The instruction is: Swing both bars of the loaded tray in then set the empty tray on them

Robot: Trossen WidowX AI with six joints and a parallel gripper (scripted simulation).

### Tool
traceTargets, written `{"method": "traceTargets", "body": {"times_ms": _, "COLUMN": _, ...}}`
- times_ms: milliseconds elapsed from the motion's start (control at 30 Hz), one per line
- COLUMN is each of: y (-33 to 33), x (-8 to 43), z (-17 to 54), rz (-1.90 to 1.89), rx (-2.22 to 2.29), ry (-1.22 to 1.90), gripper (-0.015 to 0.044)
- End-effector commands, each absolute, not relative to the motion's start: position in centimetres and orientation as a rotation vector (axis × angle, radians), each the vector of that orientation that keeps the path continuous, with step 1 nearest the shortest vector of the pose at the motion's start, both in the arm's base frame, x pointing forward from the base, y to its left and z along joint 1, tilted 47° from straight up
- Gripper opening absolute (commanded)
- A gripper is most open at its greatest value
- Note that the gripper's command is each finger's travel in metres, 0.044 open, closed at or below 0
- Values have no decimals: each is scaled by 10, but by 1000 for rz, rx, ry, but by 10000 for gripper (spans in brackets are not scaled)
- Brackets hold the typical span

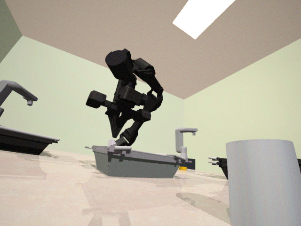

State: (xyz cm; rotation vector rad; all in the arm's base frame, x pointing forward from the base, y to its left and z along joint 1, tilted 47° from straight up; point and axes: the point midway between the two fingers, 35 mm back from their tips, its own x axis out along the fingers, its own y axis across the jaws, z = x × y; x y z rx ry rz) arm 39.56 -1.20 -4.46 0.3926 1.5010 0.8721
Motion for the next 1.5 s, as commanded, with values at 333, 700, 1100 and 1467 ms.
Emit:
{"method": "traceTargets", "body": {"times_ms": 333, "y": -17, "x": 397, "z": -40, "rz": 872, "rx": 392, "ry": 1501, "gripper": 210}}
{"method": "traceTargets", "body": {"times_ms": 700, "y": -79, "x": 367, "z": -73, "rz": 887, "rx": 288, "ry": 1474, "gripper": 440}}
{"method": "traceTargets", "body": {"times_ms": 1100, "y": -194, "x": 251, "z": -145, "rz": 927, "rx": 210, "ry": 1456, "gripper": 440}}
{"method": "traceTargets", "body": {"times_ms": 1467, "y": -228, "x": 146, "z": -185, "rz": 1012, "rx": 209, "ry": 1412, "gripper": 440}}
